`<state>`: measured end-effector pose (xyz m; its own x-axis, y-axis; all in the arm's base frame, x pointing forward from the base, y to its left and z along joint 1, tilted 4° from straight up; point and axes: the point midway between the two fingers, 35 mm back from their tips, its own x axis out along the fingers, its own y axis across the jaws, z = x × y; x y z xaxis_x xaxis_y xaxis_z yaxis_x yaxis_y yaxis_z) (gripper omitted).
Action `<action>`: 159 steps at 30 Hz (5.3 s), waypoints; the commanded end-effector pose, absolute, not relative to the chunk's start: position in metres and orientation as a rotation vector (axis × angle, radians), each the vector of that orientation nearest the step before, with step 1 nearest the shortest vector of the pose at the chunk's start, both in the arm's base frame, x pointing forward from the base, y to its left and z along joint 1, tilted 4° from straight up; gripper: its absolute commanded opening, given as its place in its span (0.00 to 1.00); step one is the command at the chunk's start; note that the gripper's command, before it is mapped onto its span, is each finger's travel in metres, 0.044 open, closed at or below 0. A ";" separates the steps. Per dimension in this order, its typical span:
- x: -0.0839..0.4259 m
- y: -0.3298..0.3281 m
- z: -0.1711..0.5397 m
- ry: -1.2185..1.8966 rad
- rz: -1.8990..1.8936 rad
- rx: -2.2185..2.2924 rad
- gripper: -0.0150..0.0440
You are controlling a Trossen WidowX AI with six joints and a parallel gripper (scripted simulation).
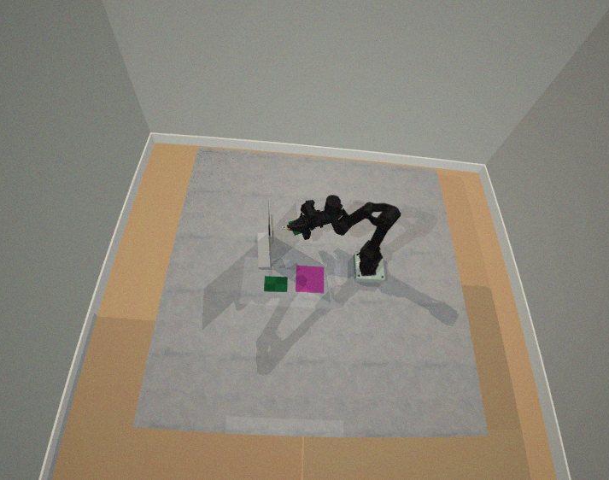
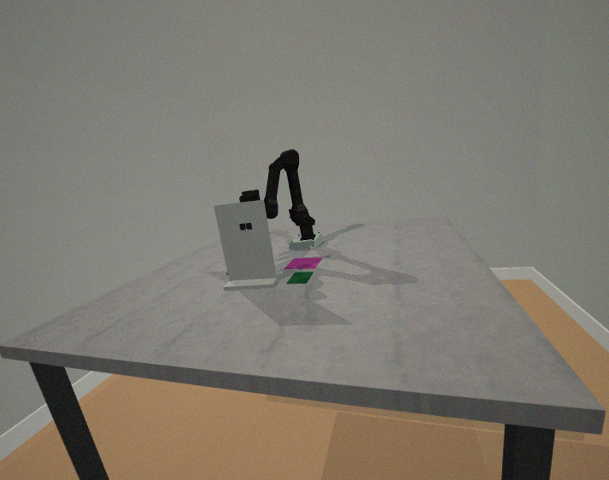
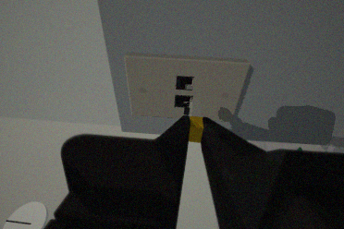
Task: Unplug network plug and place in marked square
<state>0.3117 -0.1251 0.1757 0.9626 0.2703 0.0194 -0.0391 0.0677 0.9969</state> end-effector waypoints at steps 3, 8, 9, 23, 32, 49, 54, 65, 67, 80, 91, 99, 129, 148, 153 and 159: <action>0.306 -0.125 0.178 0.185 0.238 1.482 0.25; 0.302 -0.125 0.177 0.185 0.238 1.482 0.25; 0.302 -0.125 0.177 0.185 0.238 1.482 0.25; 0.297 -0.126 0.178 0.189 0.235 1.485 0.25; 0.290 -0.127 0.198 0.188 0.235 1.484 0.25; 0.273 -0.122 0.235 0.187 0.236 1.481 0.25; 0.275 -0.119 0.235 0.191 0.228 1.497 0.25; 0.293 -0.101 0.222 0.232 0.150 1.604 0.25; 0.296 -0.097 0.219 0.242 0.133 1.620 0.25; 0.308 -0.070 0.195 0.322 0.006 1.702 0.25; 0.310 -0.046 0.173 0.404 -0.121 1.731 0.25; 0.306 -0.029 0.155 0.467 -0.219 1.725 0.25; 0.258 0.018 0.097 0.680 -0.573 1.495 0.25; 0.236 0.024 0.075 0.728 -0.668 1.348 0.25; 0.237 0.024 0.067 0.730 -0.668 1.350 0.25; 0.239 0.023 0.058 0.733 -0.668 1.352 0.25</action>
